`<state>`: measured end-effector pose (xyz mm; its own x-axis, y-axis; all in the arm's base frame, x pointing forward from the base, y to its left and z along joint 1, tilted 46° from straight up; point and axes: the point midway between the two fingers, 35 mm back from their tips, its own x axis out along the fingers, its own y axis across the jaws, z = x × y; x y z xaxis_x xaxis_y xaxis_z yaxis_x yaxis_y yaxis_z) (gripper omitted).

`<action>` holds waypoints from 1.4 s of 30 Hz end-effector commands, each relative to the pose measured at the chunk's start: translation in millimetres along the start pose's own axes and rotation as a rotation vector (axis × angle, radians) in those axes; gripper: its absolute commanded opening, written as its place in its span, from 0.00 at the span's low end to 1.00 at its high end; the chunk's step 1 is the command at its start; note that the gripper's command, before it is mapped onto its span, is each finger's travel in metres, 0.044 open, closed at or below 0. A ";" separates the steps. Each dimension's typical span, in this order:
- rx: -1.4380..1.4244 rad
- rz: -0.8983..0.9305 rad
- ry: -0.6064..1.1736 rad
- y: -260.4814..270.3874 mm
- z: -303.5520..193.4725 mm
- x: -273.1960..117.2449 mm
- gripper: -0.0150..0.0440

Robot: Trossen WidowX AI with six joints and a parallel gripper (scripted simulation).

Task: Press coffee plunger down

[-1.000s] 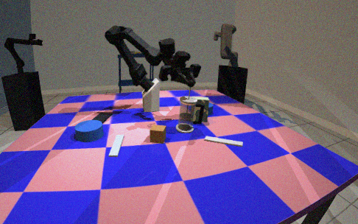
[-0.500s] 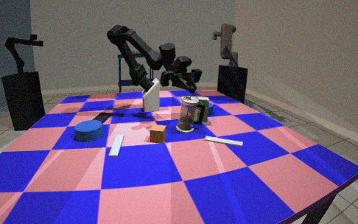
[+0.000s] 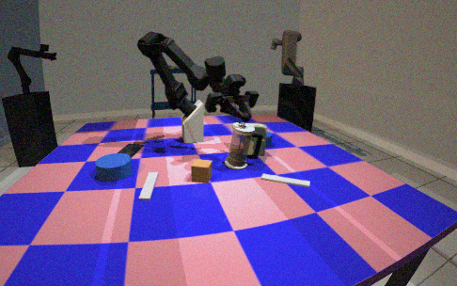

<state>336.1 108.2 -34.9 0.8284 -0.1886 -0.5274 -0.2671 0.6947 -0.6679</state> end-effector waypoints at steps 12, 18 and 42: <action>-0.014 -0.003 0.025 0.5 -5.1 4.6 0.46; -0.014 -0.003 0.025 0.9 -4.4 5.5 0.46; -0.008 -0.002 0.011 1.2 -0.3 4.5 0.94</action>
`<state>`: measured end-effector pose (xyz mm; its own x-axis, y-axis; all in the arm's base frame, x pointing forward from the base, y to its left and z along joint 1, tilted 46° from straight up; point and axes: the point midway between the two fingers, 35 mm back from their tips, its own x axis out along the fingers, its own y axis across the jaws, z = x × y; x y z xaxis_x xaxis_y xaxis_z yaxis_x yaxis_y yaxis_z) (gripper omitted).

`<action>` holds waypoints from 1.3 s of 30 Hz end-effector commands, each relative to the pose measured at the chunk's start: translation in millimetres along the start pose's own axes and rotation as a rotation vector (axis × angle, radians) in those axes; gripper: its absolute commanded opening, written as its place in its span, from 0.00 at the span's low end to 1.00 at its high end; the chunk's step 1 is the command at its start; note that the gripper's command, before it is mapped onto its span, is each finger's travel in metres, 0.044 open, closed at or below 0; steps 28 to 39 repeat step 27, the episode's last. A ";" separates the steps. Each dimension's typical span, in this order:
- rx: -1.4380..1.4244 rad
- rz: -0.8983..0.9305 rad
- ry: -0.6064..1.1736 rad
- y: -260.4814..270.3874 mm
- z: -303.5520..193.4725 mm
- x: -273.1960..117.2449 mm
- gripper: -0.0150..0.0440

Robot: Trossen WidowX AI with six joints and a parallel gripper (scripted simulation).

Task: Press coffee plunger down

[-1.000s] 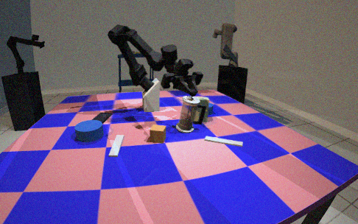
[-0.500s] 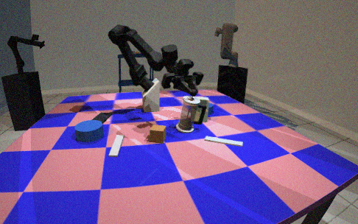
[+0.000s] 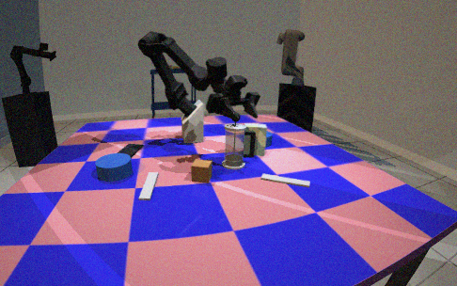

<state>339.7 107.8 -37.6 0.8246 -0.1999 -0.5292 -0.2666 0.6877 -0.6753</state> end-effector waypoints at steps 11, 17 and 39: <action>0.003 0.007 0.014 -0.4 27.4 -34.4 1.00; 0.001 -0.003 0.017 -7.9 46.2 -76.0 1.00; 0.001 -0.003 0.017 -7.6 45.9 -75.6 1.00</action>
